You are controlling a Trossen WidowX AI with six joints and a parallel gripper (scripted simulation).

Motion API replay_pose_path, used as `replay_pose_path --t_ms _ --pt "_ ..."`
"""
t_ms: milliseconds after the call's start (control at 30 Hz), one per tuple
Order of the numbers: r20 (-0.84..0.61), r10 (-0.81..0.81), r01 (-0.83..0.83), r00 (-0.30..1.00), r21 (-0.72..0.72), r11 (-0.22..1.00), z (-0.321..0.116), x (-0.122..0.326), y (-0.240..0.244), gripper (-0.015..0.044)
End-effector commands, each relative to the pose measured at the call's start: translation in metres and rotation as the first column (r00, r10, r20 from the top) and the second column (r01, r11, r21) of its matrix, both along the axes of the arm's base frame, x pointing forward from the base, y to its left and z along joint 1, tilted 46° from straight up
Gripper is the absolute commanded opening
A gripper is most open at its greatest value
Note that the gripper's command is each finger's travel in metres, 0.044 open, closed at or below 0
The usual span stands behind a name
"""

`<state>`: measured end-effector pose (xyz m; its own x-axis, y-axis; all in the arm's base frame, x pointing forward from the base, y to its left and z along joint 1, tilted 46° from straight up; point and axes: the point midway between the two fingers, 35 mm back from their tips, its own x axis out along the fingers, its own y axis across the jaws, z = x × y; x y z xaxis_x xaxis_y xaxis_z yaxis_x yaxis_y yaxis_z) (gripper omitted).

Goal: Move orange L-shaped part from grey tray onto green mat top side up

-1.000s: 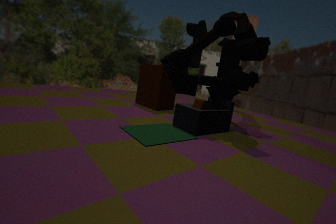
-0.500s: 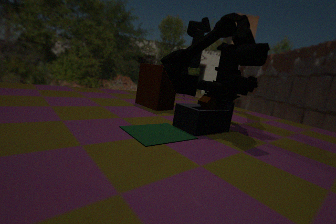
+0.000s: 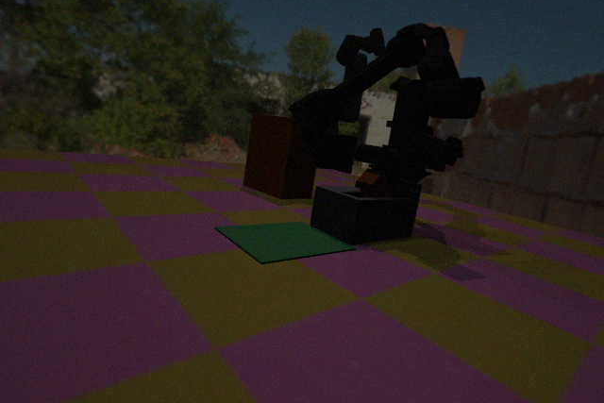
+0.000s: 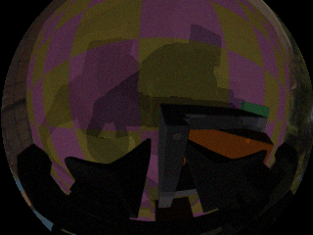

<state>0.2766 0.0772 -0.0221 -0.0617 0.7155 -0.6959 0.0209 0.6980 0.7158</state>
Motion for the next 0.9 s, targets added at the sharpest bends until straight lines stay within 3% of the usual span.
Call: replay_pose_path --t_ms 0,233,467,867 --pt "-0.004 0.002 -0.002 1.000 -0.001 1.000 0.006 0.000 0.000 0.0180" --pt "-0.010 0.003 -0.003 1.000 -0.004 1.000 0.020 0.001 -0.007 0.0180" --pt "-0.011 0.003 -0.003 1.000 -0.006 1.000 0.071 0.006 -0.075 0.0180" --pt "-0.005 -0.017 0.017 1.000 -0.007 1.000 0.072 0.008 -0.079 0.0180"
